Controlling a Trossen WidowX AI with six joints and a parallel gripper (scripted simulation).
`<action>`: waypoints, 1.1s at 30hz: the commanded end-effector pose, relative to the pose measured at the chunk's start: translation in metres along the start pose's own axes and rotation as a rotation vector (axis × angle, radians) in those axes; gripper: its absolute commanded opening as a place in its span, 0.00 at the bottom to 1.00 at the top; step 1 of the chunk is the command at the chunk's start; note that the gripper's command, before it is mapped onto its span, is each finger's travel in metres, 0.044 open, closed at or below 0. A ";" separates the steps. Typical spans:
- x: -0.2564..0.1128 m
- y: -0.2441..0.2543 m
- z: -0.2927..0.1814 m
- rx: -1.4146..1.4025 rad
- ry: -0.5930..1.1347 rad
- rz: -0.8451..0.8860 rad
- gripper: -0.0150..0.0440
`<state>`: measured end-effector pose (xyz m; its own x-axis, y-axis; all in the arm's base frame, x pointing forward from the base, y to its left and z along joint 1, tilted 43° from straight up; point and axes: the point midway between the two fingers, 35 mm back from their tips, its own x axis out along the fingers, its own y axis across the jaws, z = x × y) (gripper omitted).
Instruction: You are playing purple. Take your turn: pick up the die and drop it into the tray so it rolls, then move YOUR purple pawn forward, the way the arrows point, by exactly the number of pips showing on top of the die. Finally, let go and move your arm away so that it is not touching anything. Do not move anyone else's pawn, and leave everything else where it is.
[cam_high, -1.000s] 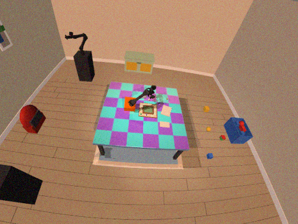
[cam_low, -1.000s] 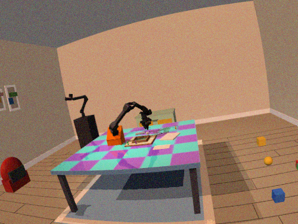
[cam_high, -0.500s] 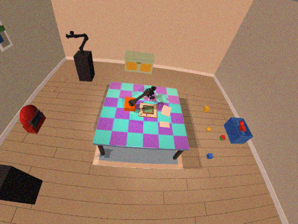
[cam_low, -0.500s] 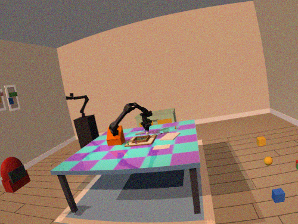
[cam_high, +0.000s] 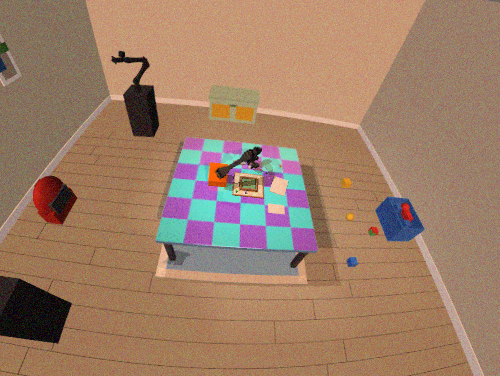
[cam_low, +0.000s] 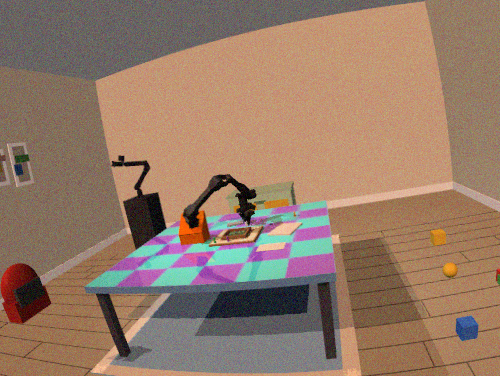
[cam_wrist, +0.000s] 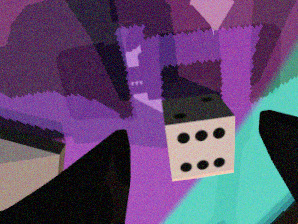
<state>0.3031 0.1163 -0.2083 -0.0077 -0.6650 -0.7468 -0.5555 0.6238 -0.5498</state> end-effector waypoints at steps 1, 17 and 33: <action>0.006 0.000 -0.003 -0.007 0.008 -0.005 0.63; -0.017 0.001 0.000 -0.008 0.007 -0.002 0.25; -0.118 0.007 -0.010 -0.012 0.007 0.001 0.25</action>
<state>0.2944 0.1950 -0.1241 0.0008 -0.6626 -0.7489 -0.5669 0.6166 -0.5462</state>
